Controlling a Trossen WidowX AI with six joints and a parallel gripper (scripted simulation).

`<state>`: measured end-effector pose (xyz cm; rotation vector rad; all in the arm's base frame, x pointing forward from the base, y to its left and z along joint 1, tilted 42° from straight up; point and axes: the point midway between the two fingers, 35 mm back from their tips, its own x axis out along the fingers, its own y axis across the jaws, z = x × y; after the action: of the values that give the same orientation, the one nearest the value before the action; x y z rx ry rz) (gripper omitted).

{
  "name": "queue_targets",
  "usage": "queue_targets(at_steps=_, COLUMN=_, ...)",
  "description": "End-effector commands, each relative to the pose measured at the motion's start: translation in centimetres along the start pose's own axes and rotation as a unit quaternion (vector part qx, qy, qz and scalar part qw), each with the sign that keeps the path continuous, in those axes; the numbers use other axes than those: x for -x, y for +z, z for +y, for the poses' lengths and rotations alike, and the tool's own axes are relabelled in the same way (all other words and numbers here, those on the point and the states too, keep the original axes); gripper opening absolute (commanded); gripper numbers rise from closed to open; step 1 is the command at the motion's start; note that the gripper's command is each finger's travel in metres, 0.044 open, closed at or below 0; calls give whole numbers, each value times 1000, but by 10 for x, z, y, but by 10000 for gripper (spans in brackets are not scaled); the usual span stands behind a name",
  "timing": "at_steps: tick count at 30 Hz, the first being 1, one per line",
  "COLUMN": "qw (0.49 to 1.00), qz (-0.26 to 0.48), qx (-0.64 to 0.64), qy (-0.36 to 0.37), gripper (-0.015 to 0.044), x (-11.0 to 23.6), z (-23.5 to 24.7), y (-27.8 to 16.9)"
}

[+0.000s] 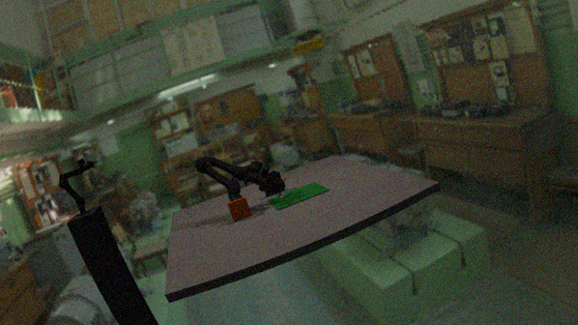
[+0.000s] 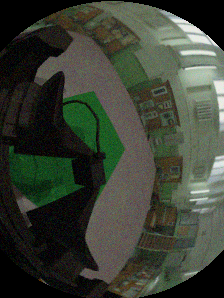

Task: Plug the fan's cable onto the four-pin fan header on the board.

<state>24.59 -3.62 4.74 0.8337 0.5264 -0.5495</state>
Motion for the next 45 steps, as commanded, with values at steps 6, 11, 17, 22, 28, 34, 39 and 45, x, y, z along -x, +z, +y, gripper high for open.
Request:
queue_targets(at_steps=6, qw=1000, qz=-1, qx=0, qy=1, gripper=0, x=1, z=1, y=3)
queue_targets(at_steps=11, qw=1000, qz=-1, qx=-1, qy=1, gripper=0, x=0, z=1, y=1)
queue_targets(at_steps=17, qw=1000, qz=-2, qx=-2, qy=0, gripper=0, x=-3, z=2, y=-3)
queue_targets(at_steps=22, qw=1000, qz=-2, qx=-2, qy=0, gripper=0, x=-5, z=2, y=-7)
queue_targets(at_steps=28, qw=1000, qz=-2, qx=-2, qy=0, gripper=0, x=-6, z=3, y=-11)
queue_targets(at_steps=34, qw=1000, qz=-2, qx=-3, qy=0, gripper=0, x=-8, z=3, y=-15)
queue_targets(at_steps=39, qw=1000, qz=-2, qx=-3, qy=0, gripper=0, x=-9, z=4, y=-18)
queue_targets(at_steps=45, qw=1000, qz=-2, qx=-3, qy=0, gripper=0, x=-11, z=4, y=-23)
